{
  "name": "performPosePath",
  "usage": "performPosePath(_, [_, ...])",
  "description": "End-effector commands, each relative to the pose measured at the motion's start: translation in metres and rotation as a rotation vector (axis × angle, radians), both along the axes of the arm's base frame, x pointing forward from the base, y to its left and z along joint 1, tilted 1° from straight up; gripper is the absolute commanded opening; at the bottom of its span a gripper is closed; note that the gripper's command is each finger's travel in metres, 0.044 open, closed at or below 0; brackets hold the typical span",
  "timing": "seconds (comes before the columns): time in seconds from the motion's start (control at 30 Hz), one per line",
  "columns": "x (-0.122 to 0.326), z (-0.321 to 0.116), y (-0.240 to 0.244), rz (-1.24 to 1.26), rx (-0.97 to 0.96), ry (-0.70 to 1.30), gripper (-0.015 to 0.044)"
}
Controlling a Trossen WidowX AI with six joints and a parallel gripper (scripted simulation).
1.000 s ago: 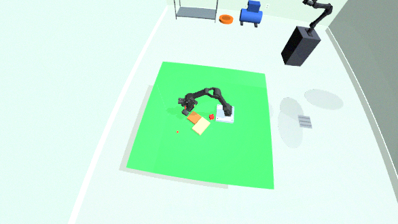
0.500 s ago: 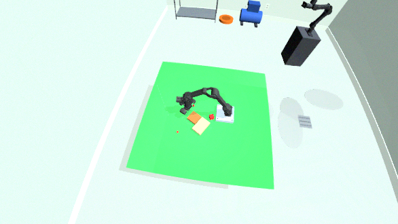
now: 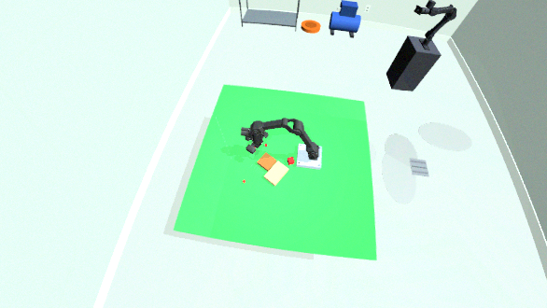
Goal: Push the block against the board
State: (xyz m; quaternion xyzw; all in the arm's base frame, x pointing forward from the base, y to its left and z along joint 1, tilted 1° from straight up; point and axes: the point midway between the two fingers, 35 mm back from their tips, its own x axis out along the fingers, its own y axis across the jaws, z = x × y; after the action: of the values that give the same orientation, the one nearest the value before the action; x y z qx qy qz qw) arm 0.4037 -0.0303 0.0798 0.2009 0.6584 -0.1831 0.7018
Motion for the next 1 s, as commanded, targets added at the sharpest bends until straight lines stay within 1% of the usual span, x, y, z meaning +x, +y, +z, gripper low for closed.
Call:
performPosePath(0.0, [-0.001, -0.005, 0.01, 0.09, -0.002, 0.017, 0.0])
performPosePath(0.97, [-0.012, -0.004, 0.11, 1.08, -0.05, 0.003, 0.0])
